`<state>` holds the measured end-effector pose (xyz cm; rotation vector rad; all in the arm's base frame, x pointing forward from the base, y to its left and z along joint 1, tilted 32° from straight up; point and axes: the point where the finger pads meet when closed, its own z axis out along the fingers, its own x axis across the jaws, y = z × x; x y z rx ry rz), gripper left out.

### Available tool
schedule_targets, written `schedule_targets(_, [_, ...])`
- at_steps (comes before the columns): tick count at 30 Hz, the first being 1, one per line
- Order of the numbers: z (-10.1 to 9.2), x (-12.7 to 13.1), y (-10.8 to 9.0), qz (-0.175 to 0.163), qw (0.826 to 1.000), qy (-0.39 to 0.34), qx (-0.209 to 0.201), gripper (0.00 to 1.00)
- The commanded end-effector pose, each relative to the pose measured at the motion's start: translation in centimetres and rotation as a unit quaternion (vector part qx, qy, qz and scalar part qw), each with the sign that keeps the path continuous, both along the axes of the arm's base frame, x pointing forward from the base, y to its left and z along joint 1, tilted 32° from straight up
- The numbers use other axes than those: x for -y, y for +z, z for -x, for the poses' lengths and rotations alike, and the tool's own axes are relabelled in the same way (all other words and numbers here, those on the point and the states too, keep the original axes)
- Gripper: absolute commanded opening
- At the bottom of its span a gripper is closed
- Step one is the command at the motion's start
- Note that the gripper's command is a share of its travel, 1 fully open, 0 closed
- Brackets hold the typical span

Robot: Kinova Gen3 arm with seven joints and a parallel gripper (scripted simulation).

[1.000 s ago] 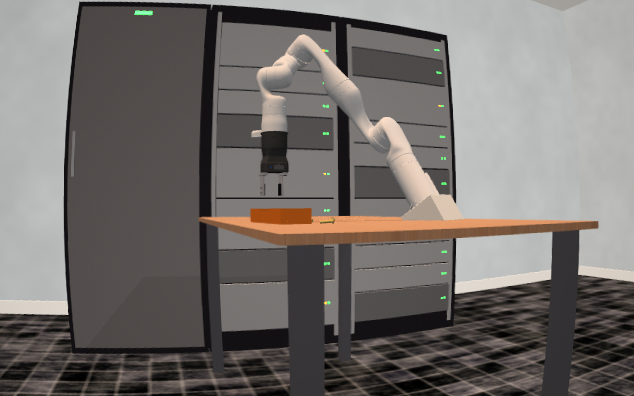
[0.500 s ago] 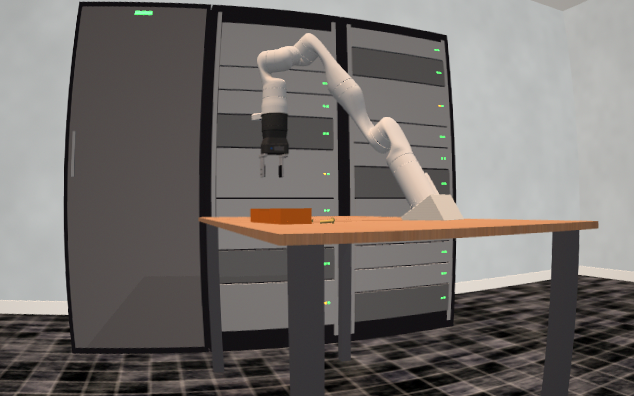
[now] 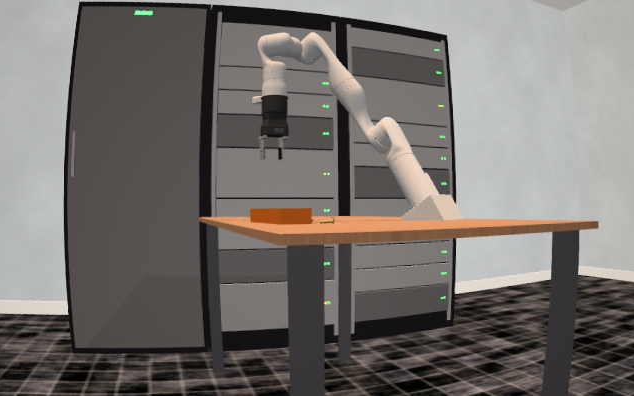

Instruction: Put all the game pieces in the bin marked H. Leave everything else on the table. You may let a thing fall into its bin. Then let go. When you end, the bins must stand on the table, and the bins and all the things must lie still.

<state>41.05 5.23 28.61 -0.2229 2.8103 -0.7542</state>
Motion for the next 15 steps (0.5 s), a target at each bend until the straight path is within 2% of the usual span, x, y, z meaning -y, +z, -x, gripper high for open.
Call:
schedule_targets(1, [0.03, -0.93, 1.23, -0.004, 1.0, 0.004, 0.006, 1.0])
schedule_targets(15, [0.17, -1.17, 1.65, -0.004, 1.0, 0.004, 0.006, 1.0])
